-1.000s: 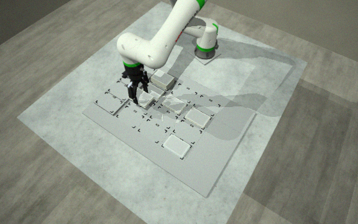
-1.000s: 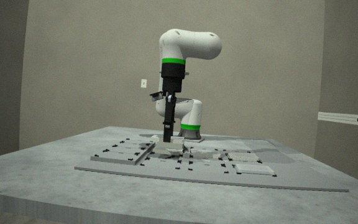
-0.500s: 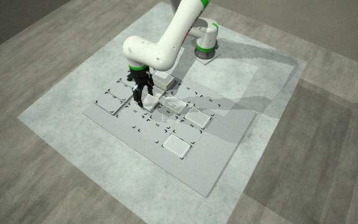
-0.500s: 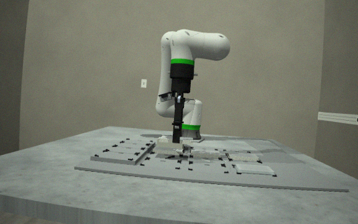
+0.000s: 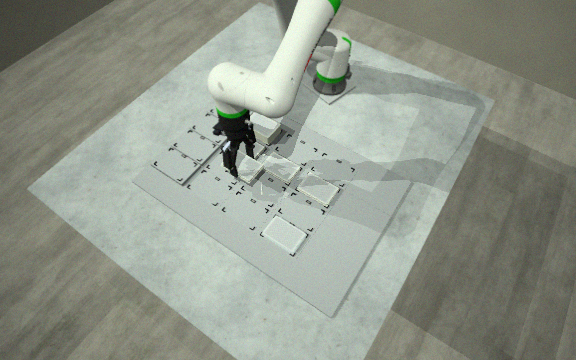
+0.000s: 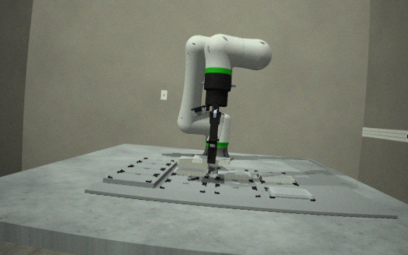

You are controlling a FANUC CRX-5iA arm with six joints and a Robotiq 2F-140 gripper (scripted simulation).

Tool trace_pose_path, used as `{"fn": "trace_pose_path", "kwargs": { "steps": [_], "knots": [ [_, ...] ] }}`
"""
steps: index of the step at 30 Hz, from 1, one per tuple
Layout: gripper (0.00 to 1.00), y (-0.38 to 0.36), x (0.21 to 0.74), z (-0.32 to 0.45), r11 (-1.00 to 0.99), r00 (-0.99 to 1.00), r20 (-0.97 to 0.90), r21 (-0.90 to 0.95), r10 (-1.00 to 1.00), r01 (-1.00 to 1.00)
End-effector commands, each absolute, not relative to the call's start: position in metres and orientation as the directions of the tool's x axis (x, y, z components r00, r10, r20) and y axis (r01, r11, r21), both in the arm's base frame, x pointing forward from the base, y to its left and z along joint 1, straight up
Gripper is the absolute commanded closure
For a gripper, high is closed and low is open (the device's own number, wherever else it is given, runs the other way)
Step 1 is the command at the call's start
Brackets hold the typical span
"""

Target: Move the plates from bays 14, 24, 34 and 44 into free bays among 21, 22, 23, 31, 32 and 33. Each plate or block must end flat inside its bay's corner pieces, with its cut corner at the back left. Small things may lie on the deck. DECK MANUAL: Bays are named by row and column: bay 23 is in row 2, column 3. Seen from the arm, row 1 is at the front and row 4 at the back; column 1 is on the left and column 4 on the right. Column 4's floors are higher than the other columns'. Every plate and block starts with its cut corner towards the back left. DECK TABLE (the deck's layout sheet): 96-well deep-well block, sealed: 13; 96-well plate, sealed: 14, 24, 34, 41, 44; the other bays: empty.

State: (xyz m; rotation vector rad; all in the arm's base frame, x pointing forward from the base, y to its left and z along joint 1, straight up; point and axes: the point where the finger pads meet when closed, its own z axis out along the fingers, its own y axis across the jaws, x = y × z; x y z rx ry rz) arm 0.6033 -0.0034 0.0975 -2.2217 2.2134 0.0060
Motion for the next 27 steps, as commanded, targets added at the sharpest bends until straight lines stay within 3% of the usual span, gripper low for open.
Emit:
{"fn": "trace_pose_path", "kwargs": {
  "steps": [1, 27],
  "knots": [
    [0.9, 0.004, 0.604, 0.099, -0.004, 0.004, -0.006, -0.003, -1.0, -1.0],
    [0.9, 0.068, 0.604, 0.099, -0.004, 0.004, -0.006, -0.003, -1.0, -1.0]
  ]
}}
